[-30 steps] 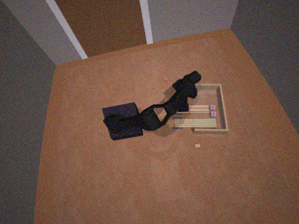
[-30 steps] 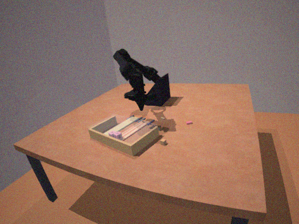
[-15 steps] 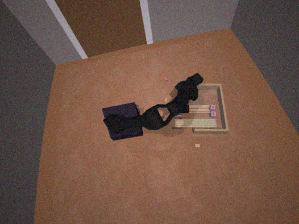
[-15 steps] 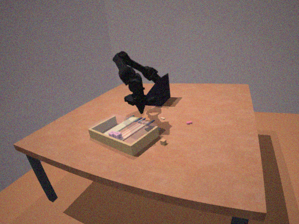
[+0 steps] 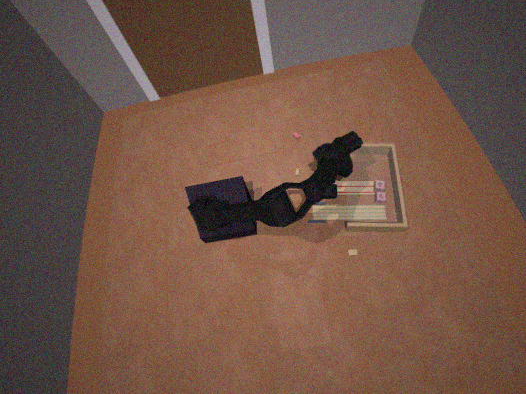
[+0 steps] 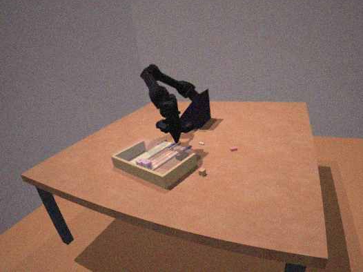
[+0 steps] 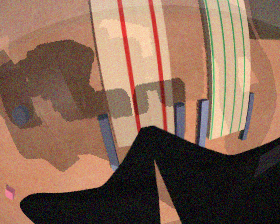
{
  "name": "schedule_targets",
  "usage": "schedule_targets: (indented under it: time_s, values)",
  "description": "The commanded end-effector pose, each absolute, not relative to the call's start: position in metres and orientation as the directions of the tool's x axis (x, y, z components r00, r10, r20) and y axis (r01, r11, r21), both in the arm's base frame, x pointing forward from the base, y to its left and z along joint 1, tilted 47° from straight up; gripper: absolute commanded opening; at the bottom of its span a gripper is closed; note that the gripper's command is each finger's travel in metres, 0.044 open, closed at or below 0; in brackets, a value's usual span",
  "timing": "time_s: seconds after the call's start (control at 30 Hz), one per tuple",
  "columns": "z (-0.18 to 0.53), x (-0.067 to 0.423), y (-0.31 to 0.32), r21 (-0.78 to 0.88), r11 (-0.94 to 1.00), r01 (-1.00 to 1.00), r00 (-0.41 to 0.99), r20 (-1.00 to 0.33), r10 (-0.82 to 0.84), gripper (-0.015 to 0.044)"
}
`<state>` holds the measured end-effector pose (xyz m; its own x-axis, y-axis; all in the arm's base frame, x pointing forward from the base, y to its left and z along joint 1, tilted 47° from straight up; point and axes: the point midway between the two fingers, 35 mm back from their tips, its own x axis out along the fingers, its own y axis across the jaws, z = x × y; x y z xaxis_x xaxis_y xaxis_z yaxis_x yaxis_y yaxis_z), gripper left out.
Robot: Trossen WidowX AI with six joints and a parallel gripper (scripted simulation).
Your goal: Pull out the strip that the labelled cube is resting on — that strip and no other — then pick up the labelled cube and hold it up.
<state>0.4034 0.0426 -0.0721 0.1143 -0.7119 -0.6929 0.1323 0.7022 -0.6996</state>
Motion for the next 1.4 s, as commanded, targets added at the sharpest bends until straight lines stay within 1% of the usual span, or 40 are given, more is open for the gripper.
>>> schedule_targets:
  time_s: [0.0, 0.57, 1.37]
  values:
    - [-0.076, 0.403, 0.038, -0.703, 0.699, 0.128, 0.115, -0.69, -0.715, 0.0]
    - [-0.094, 0.405, 0.018, -0.705, 0.697, 0.129, 0.115, -0.687, -0.717, 0.0]
    - [-0.095, 0.405, 0.017, -0.706, 0.697, 0.129, 0.115, -0.687, -0.717, 0.0]
